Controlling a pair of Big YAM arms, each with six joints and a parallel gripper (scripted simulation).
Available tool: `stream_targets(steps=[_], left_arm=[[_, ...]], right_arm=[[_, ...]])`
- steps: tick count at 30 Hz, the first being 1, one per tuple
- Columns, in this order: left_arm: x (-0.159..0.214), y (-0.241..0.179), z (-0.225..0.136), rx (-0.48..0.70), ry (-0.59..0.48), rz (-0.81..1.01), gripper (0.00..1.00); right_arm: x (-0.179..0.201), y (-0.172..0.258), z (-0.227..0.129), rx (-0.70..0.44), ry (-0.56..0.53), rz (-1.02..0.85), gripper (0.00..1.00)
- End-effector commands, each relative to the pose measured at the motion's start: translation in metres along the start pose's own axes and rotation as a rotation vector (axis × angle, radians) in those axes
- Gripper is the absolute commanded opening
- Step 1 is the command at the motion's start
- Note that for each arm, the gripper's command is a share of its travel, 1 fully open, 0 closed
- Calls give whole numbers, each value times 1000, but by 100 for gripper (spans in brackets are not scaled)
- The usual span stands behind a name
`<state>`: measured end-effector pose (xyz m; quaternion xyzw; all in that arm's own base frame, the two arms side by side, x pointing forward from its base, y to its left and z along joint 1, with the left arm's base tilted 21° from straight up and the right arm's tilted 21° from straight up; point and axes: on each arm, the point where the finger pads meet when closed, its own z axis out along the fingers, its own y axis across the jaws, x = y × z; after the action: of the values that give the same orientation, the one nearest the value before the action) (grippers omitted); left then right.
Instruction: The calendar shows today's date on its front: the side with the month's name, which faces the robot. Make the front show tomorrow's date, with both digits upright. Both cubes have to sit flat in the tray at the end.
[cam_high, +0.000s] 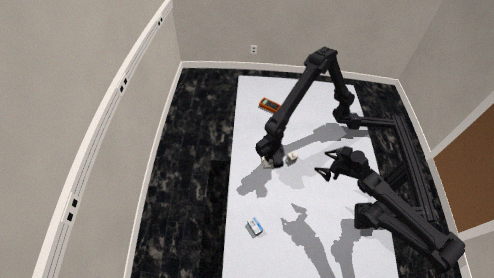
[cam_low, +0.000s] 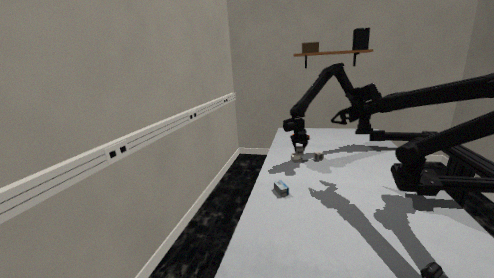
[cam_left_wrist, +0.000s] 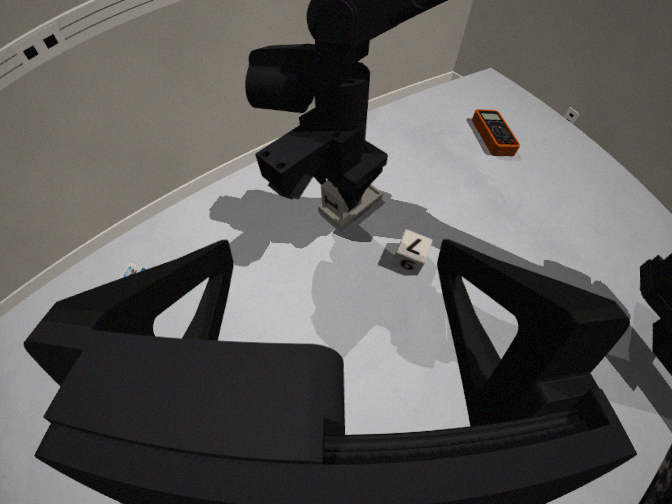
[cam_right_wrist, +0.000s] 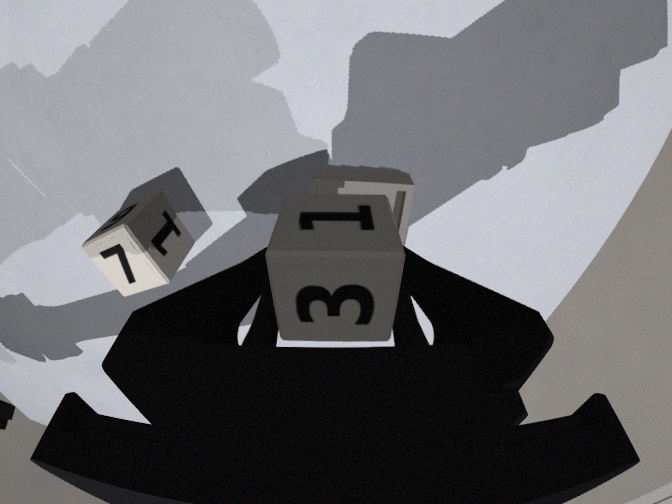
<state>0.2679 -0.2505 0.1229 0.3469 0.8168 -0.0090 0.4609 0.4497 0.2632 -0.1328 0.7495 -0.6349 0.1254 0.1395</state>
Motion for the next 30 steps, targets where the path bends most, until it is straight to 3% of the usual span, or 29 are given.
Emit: stream_targets(steps=[1, 17, 21, 24, 30], left_arm=[[-52, 4, 6, -5, -67, -25, 100], [-52, 3, 5, -1, -69, -22, 100], [-52, 3, 5, -1, -69, -22, 100], [-58, 3, 1, -1, -91, -18, 100], [-39, -1, 4, 4, -63, -3, 100]], right_arm=[[6, -21, 15, 13, -12, 53, 40], [5, -19, 14, 10, -11, 61, 40], [2, -35, 6, 16, -14, 52, 40], [10, -32, 17, 16, -14, 43, 40], [12, -35, 21, 24, -20, 70, 40]])
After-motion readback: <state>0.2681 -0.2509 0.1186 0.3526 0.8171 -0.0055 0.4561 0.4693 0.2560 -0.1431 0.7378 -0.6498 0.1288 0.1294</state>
